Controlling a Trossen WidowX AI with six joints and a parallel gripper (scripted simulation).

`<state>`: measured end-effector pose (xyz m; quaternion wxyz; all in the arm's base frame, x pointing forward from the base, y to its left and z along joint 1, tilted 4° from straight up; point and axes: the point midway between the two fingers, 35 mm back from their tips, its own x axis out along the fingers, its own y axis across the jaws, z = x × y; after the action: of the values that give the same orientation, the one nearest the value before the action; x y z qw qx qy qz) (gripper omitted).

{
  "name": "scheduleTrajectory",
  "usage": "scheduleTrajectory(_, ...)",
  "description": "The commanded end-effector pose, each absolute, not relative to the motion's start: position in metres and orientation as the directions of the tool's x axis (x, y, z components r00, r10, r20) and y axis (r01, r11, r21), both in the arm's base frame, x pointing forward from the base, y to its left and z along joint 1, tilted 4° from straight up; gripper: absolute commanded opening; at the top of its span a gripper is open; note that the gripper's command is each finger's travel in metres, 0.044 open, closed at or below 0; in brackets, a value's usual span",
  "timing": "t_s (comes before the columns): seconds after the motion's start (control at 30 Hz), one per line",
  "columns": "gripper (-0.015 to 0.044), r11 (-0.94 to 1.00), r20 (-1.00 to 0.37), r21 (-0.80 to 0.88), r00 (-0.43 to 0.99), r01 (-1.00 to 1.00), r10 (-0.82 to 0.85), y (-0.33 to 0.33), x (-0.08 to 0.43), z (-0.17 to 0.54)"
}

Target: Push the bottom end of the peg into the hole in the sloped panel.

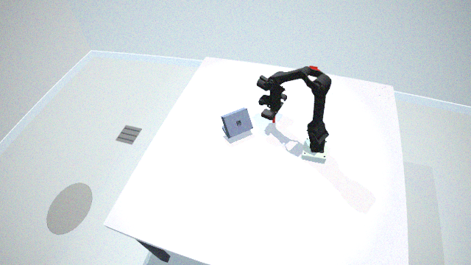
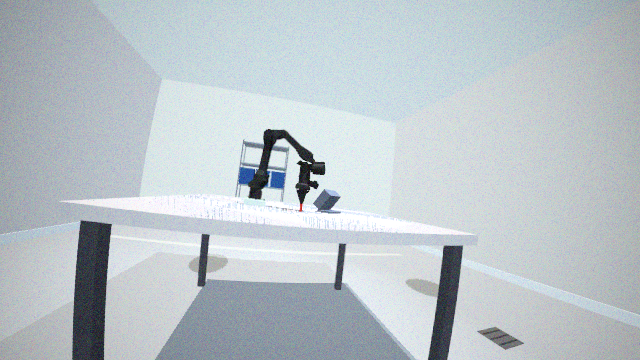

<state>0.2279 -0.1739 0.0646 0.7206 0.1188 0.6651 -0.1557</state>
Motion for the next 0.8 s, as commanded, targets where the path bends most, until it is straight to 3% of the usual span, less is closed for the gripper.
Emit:
scheduleTrajectory(0.0,0.0125,0.923,-0.996,-0.035,0.067,0.383,-0.065,-0.174,0.228,0.065)
scheduleTrajectory(0.13,0.002,0.923,-0.996,-0.035,0.067,0.383,-0.065,-0.174,0.228,0.065)
scheduleTrajectory(0.23,0.0,0.923,-0.996,-0.035,0.067,0.383,-0.065,-0.174,0.228,0.065)
scheduleTrajectory(0.77,0.0,0.922,-0.996,-0.037,0.065,0.385,-0.067,-0.173,0.228,0.105)
